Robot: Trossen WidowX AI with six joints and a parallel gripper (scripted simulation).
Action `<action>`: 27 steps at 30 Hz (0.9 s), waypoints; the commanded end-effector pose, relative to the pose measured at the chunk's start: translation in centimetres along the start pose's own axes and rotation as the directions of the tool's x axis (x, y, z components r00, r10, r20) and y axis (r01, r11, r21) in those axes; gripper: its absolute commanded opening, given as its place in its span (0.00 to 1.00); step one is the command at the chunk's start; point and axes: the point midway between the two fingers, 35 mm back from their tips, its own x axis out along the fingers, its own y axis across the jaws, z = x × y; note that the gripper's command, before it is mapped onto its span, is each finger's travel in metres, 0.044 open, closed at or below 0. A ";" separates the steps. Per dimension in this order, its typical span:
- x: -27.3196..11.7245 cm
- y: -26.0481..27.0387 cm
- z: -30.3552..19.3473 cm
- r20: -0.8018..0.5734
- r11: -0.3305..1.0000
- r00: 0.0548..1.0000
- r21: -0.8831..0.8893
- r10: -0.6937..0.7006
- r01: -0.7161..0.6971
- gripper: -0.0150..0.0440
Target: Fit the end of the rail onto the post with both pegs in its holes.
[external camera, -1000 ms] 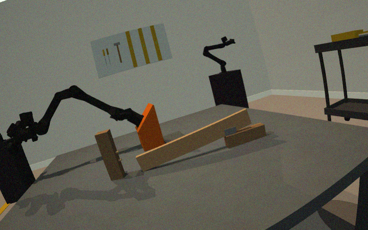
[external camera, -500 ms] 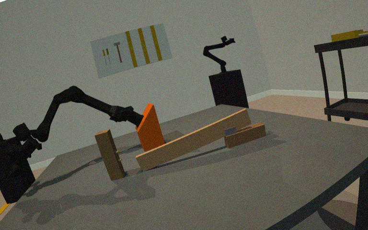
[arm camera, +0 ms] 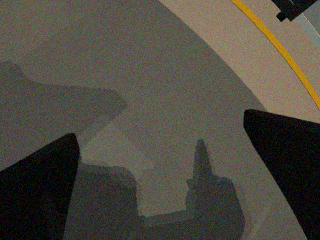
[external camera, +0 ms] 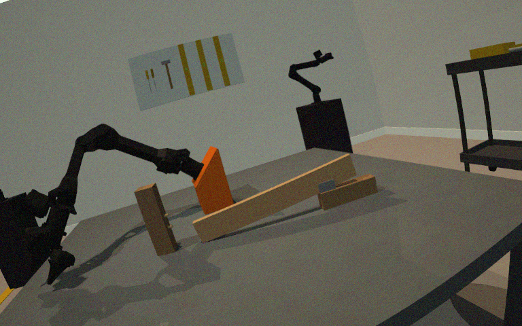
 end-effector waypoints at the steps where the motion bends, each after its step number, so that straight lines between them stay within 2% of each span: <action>1: -1.5 7.4 -0.1 -0.051 0.980 0.987 -0.115 0.155 -0.160 1.00; 8: -6.3 18.3 -0.6 -0.147 0.861 0.919 -0.322 0.366 -0.395 1.00; 14: -12.1 26.3 -2.5 -0.261 0.664 0.835 -0.513 0.484 -0.544 1.00; 21: -20.6 33.5 -6.2 -0.421 0.295 0.739 -0.725 0.526 -0.623 1.00; 27: -28.1 36.7 -10.1 -0.539 -0.101 0.701 -0.820 0.467 -0.563 1.00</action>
